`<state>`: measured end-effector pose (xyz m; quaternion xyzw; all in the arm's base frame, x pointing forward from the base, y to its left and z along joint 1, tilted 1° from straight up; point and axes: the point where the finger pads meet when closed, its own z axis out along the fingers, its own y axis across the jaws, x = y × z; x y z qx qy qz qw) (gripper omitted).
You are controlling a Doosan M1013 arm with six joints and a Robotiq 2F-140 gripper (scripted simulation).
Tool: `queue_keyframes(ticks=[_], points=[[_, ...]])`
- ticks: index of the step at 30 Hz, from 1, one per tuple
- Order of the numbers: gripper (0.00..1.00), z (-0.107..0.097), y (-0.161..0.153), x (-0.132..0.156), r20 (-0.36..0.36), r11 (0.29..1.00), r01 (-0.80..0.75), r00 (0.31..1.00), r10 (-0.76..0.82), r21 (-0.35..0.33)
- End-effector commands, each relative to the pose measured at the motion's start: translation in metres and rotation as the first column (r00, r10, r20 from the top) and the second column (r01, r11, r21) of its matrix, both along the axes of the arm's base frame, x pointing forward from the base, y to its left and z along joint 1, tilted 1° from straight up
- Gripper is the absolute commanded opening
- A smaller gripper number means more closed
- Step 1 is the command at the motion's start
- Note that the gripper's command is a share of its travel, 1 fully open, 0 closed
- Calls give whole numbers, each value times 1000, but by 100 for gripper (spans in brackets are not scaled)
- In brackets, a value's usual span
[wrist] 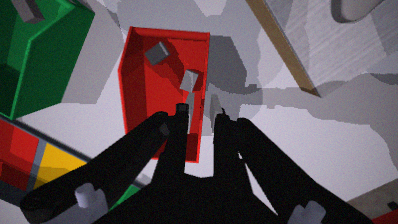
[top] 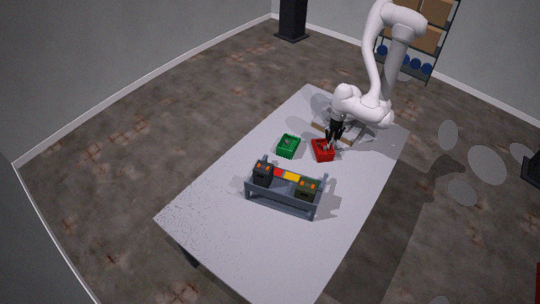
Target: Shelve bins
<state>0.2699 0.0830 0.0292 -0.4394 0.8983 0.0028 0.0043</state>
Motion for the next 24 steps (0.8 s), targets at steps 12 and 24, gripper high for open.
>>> queue_keyframes(ticks=[12,24], points=[[10,0,0,0,0,1000,0,1000,0,0],[10,0,0,0,0,1000,0,1000,0,0]])
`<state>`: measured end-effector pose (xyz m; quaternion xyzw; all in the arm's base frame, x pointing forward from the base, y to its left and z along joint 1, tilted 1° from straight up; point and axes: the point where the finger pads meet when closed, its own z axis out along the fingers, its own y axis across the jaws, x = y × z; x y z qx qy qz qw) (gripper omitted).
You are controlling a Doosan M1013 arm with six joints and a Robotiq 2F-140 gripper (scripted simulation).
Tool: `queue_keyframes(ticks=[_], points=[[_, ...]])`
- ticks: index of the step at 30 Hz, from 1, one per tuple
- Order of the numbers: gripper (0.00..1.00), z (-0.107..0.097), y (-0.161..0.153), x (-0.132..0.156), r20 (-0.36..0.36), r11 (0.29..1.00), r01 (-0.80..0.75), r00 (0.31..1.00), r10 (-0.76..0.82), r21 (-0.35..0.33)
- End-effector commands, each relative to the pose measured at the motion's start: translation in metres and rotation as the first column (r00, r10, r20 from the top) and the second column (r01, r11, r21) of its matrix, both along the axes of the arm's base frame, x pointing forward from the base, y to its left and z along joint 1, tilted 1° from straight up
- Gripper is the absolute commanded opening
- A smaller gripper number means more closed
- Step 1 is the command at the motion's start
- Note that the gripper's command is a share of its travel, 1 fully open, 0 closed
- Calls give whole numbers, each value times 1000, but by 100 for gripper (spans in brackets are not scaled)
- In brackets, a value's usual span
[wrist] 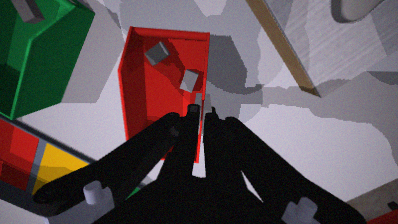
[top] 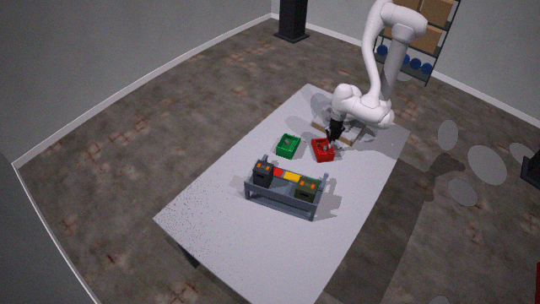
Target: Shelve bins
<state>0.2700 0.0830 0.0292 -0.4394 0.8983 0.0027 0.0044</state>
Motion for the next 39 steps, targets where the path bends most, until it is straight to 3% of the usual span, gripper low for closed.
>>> queue_keyframes(ticks=[1,39], points=[[10,0,0,0,0,1000,0,1000,0,0],[10,7,0,0,-1,1000,0,1000,0,0]])
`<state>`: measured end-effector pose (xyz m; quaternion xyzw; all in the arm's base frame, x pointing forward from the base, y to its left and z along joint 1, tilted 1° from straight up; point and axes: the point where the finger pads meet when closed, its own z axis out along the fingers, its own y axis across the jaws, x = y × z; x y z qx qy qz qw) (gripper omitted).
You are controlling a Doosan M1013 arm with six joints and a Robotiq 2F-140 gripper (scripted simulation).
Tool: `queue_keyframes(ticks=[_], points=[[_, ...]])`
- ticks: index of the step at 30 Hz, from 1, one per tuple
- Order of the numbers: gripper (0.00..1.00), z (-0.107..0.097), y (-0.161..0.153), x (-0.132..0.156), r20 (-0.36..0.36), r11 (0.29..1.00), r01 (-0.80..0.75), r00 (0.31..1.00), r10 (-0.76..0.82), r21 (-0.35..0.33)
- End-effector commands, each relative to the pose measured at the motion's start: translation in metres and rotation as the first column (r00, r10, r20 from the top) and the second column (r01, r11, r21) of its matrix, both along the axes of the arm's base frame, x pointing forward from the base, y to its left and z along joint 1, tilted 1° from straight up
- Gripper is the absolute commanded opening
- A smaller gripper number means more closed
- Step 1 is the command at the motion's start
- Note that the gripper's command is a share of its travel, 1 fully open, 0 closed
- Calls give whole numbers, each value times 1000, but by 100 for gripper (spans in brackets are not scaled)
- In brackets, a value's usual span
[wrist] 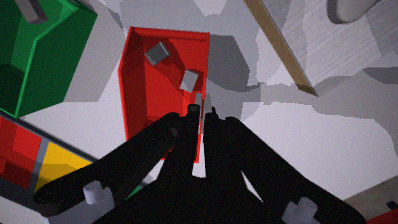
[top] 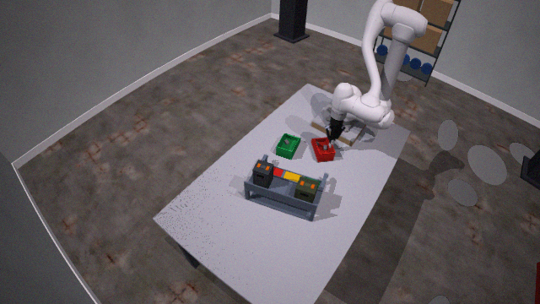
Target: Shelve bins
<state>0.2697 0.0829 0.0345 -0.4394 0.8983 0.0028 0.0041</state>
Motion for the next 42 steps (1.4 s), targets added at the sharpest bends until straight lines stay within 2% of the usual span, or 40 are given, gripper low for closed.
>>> queue_keyframes(ticks=[1,21,42], points=[[10,3,0,0,0,1000,0,1000,0,0],[10,22,0,0,0,1000,0,1000,0,0],[10,25,0,0,0,1000,0,1000,0,0]])
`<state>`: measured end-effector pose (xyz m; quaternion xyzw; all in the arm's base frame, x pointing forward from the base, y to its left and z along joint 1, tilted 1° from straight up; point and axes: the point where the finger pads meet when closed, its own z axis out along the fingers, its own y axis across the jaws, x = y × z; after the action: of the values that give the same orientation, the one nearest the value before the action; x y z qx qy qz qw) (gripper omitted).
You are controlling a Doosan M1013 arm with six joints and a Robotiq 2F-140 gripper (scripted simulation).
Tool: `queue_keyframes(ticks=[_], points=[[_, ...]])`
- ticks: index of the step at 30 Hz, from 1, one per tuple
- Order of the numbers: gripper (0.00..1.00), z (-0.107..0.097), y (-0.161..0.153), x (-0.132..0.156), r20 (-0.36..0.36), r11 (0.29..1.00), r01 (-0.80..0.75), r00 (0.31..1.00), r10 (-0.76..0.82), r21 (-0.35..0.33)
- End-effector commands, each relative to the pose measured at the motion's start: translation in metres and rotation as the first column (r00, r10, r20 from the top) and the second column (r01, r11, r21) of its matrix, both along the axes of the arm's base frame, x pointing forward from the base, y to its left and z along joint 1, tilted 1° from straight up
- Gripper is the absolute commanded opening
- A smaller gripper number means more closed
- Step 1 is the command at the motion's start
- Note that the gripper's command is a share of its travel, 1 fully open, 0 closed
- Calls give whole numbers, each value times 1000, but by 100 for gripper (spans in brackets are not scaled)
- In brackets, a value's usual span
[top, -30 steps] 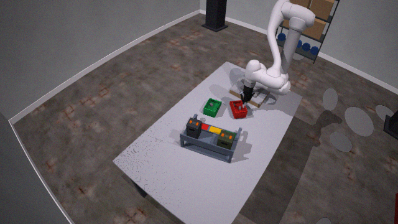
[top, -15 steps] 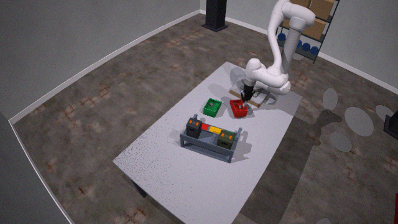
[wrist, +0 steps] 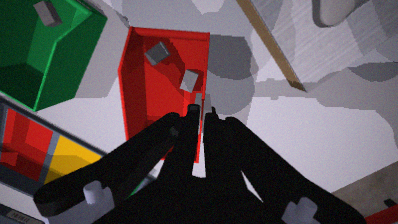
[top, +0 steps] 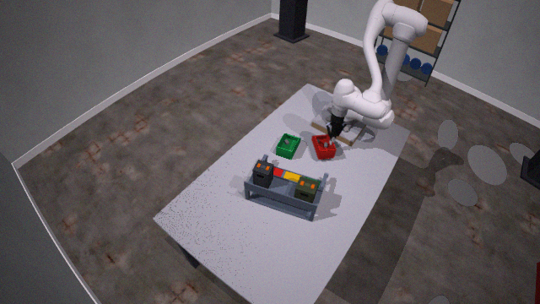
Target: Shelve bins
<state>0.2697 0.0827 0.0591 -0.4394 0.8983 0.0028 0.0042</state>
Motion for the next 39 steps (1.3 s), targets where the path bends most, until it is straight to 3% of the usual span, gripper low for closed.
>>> queue_keyframes(ticks=[1,39], points=[[10,0,0,0,0,1000,0,1000,0,0],[10,0,9,15,-1,998,70,998,-70,1]])
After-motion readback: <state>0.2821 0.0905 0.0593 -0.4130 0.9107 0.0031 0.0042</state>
